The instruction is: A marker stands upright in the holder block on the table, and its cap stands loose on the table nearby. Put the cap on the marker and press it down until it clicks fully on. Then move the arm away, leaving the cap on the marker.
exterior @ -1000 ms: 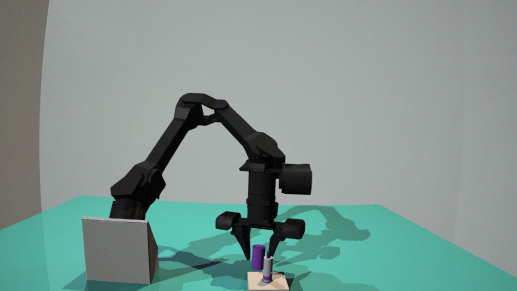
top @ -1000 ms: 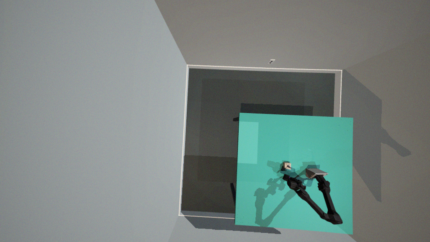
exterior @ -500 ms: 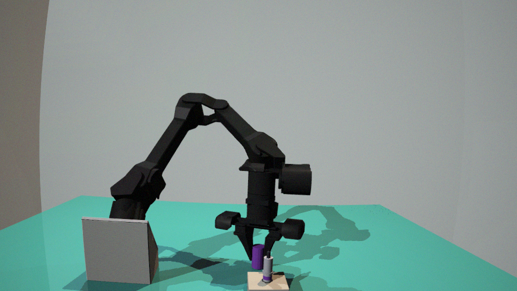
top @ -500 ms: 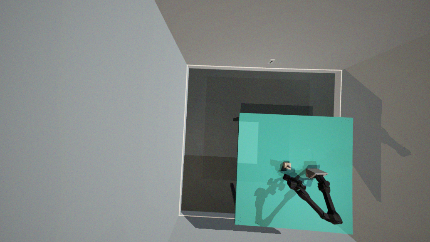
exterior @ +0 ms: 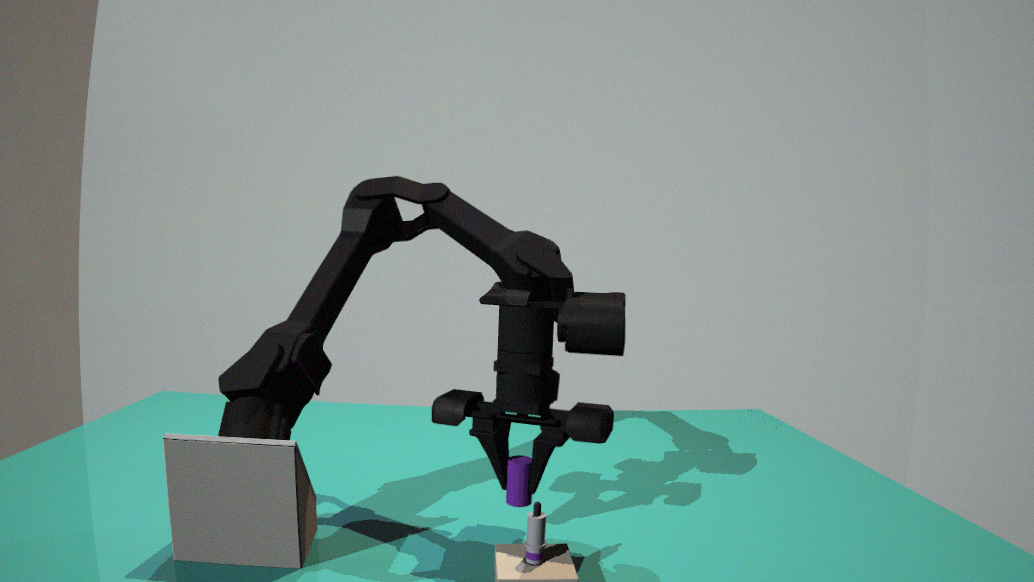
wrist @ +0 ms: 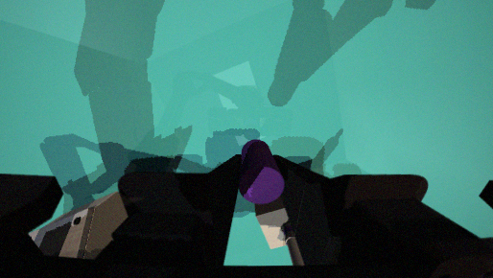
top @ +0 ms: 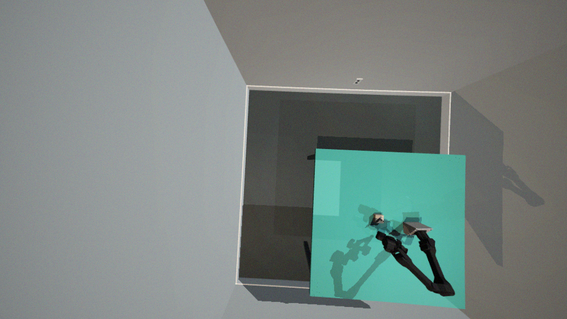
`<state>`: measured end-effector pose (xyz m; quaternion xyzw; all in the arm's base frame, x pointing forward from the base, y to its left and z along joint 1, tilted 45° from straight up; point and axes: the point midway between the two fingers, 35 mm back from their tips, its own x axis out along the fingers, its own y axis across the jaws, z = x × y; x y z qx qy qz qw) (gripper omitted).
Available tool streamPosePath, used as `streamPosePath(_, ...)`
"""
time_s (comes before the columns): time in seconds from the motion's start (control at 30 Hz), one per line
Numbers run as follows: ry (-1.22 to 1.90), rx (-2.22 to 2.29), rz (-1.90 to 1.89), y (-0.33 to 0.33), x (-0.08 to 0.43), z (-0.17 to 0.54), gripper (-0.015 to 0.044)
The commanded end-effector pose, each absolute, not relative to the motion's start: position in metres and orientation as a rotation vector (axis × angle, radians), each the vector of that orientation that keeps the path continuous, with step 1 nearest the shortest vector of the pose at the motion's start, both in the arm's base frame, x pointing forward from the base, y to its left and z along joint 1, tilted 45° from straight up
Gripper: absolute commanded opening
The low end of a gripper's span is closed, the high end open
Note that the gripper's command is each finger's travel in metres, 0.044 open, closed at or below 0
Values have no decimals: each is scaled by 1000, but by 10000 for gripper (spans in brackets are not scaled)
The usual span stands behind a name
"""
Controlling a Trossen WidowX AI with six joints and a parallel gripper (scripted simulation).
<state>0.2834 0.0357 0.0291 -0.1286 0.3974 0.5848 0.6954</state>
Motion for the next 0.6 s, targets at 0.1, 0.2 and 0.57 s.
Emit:
streamPosePath(0.1,883,-297,1308,22,282,43,0)
streamPosePath(0.2,884,-298,1307,19,283,43,0)
streamPosePath(0.57,893,-307,1298,-21,290,27,0)
